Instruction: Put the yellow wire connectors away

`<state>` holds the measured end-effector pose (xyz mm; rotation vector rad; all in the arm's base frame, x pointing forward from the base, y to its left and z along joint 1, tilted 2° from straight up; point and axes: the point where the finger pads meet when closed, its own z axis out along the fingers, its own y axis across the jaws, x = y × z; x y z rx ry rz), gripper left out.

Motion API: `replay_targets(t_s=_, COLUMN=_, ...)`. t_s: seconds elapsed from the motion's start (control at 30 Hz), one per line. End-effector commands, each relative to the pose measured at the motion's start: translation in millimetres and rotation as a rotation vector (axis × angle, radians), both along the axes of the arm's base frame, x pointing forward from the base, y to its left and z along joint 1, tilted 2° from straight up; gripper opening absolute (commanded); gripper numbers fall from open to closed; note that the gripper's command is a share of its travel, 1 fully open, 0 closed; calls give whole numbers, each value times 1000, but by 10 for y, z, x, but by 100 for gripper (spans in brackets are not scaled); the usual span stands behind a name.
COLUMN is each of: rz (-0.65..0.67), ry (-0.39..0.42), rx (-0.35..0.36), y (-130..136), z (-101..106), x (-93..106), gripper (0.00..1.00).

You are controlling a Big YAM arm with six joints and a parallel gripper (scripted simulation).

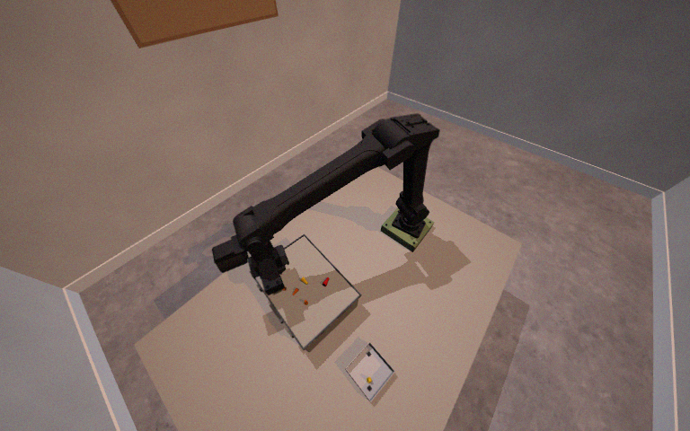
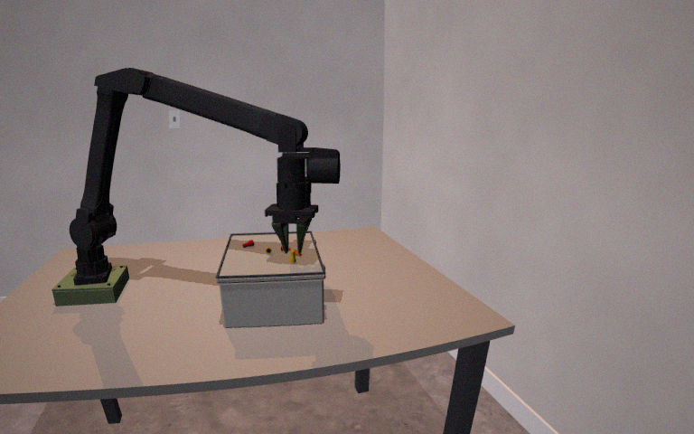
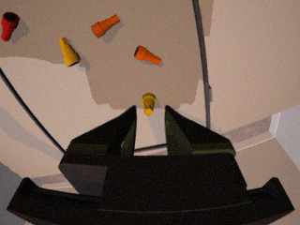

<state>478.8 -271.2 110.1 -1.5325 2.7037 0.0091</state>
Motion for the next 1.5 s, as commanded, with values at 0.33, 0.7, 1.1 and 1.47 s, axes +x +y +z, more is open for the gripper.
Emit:
replay_targets(t_s=0.33, rz=29, ry=-32, rx=-16, y=67, z=117, x=41, gripper=28)
replay_targets(t_s=0.7, rz=30, ry=-10, rx=-3, y=78, z=-17, x=40, gripper=28)
replay_targets(t_s=1.1, rz=31, ry=-1, rx=2, y=87, z=-274, x=42, gripper=28)
replay_targets(t_s=1.47, rz=30, ry=2, rx=4, y=84, z=-286, x=36, gripper=9)
